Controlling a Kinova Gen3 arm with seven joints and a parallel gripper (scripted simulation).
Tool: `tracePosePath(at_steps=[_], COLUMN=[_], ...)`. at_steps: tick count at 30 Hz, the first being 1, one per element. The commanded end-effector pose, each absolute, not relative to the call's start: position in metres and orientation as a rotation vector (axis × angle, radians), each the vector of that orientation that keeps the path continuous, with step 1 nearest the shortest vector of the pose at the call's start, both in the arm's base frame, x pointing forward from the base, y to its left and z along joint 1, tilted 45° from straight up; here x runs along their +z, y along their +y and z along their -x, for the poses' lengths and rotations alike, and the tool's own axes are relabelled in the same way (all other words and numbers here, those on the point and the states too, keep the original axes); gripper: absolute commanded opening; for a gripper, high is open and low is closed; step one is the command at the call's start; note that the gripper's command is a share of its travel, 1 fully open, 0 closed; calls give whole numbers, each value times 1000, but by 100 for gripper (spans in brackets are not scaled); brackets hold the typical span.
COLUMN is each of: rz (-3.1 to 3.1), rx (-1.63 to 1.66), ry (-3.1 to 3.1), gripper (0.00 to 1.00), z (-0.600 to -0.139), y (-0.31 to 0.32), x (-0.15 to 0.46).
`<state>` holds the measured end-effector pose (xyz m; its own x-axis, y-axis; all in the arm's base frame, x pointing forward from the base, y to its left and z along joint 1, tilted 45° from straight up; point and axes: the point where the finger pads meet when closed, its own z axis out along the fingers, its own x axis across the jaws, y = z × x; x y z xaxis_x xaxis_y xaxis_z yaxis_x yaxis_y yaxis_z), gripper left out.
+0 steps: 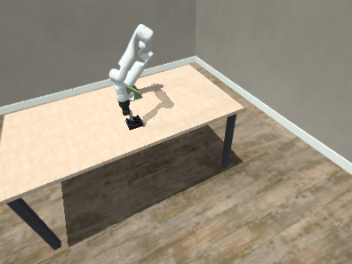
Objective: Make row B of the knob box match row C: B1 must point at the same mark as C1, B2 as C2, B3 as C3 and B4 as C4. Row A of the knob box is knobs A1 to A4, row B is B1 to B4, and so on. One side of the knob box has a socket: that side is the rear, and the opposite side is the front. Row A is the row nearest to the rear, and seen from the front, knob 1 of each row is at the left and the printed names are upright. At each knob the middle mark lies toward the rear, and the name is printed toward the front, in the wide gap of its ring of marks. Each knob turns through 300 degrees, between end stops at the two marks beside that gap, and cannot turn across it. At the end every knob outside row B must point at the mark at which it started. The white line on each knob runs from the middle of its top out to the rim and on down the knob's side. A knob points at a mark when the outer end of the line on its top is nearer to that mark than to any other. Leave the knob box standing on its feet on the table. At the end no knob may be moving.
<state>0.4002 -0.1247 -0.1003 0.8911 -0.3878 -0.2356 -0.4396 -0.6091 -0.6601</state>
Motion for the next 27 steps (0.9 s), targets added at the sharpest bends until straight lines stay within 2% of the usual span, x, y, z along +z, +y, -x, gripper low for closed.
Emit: tracePosePath(at_steps=[1, 27], rz=[2291, 2291], rx=[91, 91], ry=[590, 590], gripper=[46, 46], z=[-400, -401], y=[-123, -112], x=[-102, -113])
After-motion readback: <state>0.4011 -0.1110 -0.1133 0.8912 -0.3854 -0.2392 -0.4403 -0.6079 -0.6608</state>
